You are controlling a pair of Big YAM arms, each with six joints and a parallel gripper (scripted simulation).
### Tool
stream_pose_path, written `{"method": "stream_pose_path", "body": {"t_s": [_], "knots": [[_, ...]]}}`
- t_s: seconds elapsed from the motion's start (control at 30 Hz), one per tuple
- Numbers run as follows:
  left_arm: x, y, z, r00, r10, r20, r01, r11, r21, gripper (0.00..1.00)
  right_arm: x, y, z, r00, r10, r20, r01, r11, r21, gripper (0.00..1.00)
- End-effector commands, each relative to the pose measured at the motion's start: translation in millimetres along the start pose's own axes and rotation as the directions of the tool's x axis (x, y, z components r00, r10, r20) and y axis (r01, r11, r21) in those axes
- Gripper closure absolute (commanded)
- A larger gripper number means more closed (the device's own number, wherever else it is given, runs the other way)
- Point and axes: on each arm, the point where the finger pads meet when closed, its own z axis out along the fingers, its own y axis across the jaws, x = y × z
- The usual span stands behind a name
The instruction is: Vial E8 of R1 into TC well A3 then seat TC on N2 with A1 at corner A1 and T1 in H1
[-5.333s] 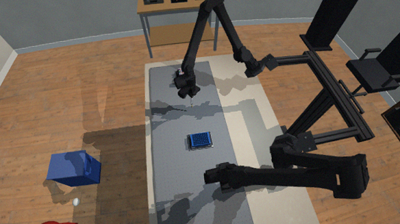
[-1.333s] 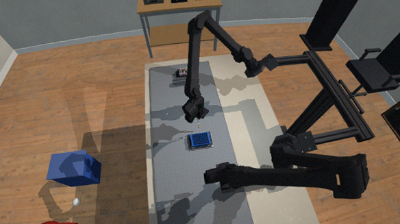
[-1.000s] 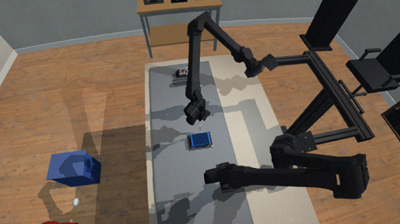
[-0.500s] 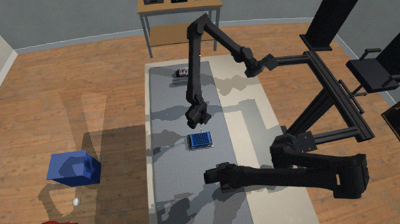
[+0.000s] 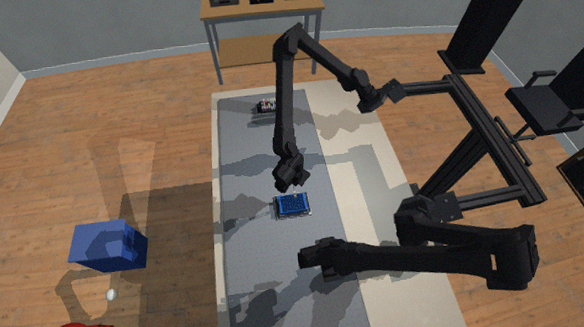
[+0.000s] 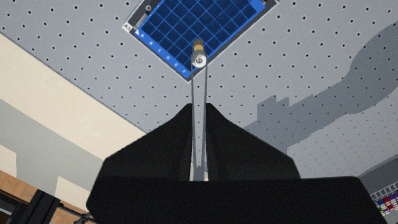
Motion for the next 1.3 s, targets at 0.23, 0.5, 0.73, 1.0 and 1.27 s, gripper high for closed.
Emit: {"method": "stream_pose_path", "body": {"t_s": [0.23, 0.5, 0.73, 1.0, 1.27], "knots": [[-8.3, 2.3, -5.0, 1.0, 0.003, 0.015, -0.003, 1.0, 0.001, 0.0, -21.9, 20.2, -16.3, 1.0, -0.001, 0.028, 0.001, 1.0, -0.002, 0.91], [-8.3, 2.3, -5.0, 1.0, 0.003, 0.015, -0.003, 1.0, 0.001, 0.0, -35.8, 37.6, -17.2, 0.999, 0.016, 0.044, -0.015, 1.0, -0.024, 0.91], [-8.3, 2.3, -5.0, 1.0, 0.003, 0.015, -0.003, 1.0, 0.001, 0.0, -46.2, 46.1, -18.1, 0.998, 0.028, 0.056, -0.028, 0.999, -0.017, 0.91], [-8.3, 2.3, -5.0, 1.0, 0.003, 0.015, -0.003, 1.0, 0.001, 0.0, -47.8, 57.0, -18.4, 0.999, 0.012, 0.035, -0.011, 1.0, -0.013, 0.91], [-8.3, 2.3, -5.0, 1.0, 0.003, 0.015, -0.003, 1.0, 0.001, 0.0, -33.9, 45.0, -25.1, 1.0, 0.001, 0.025, -0.001, 1.0, 0.003, 0.91]]}}
